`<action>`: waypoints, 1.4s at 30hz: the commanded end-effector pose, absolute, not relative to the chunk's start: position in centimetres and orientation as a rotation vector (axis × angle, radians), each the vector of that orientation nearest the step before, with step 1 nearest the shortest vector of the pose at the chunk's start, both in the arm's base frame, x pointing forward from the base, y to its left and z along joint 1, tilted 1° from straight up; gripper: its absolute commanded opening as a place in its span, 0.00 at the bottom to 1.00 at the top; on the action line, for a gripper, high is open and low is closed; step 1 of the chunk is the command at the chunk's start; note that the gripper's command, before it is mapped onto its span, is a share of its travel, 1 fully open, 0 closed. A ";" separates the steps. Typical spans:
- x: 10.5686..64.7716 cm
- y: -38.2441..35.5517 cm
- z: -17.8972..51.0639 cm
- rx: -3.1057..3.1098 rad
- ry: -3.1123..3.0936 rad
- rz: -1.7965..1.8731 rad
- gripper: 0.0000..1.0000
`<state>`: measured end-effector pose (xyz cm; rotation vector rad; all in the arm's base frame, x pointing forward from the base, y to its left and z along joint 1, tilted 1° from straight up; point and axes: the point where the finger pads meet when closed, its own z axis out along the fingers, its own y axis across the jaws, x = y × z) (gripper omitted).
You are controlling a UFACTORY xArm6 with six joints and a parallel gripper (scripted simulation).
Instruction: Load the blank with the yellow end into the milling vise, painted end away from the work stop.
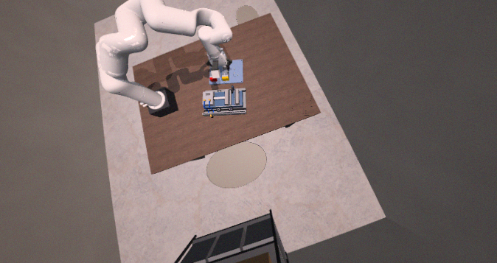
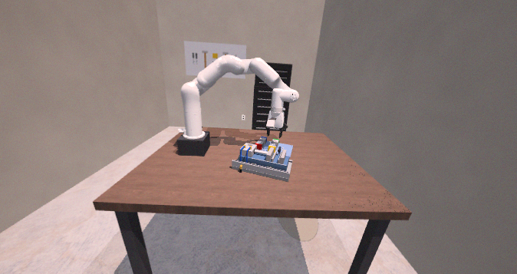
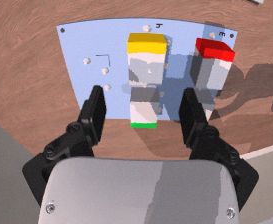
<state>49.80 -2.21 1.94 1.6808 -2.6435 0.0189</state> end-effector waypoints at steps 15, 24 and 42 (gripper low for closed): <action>49.8 -2.0 2.7 1.682 -2.646 0.022 0.79; 49.8 -2.0 2.8 1.682 -2.646 0.022 0.79; 49.8 -1.9 3.0 1.682 -2.646 0.022 0.79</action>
